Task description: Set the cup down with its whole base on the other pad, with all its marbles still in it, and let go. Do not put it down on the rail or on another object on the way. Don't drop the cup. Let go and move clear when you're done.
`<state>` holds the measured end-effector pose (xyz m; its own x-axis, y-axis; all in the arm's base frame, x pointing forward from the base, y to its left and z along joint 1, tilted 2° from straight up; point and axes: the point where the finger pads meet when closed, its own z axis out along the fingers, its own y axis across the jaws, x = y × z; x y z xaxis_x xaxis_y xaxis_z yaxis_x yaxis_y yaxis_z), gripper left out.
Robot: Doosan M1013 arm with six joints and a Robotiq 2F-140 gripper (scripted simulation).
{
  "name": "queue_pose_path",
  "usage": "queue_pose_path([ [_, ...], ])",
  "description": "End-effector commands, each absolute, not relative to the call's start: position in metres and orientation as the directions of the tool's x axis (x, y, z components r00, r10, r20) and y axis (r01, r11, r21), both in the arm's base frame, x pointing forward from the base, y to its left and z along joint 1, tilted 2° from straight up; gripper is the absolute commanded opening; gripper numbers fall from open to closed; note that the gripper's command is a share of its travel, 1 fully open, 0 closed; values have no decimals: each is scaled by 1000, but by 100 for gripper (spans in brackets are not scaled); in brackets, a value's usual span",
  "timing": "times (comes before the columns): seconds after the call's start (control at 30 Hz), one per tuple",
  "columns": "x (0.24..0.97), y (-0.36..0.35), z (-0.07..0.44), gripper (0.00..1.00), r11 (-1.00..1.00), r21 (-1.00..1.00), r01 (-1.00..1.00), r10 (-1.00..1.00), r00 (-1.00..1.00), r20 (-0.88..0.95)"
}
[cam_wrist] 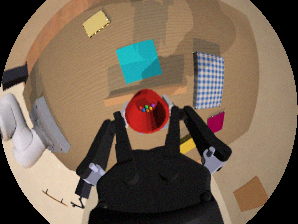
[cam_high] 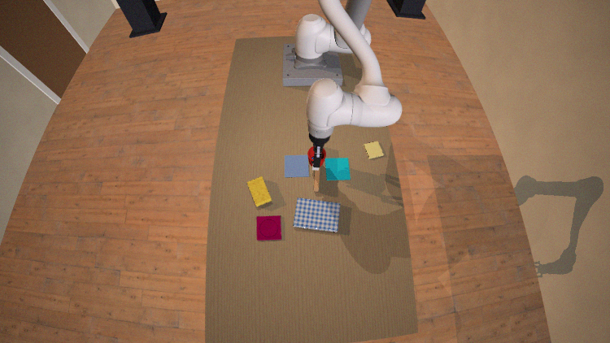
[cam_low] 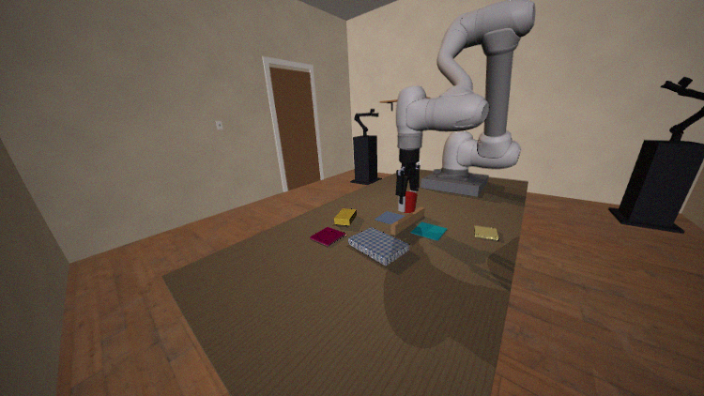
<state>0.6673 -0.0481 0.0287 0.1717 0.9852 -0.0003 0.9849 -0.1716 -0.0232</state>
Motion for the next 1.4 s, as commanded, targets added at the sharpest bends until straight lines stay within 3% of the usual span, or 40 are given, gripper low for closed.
queue_pose_path([
  [0.0,670,-33,30,49,-174,-26,984,985,174,1],
  [0.47,680,28,30,49,-174,-26,984,985,174,1],
  [1.37,684,56,30,49,-174,-26,984,985,174,1],
])
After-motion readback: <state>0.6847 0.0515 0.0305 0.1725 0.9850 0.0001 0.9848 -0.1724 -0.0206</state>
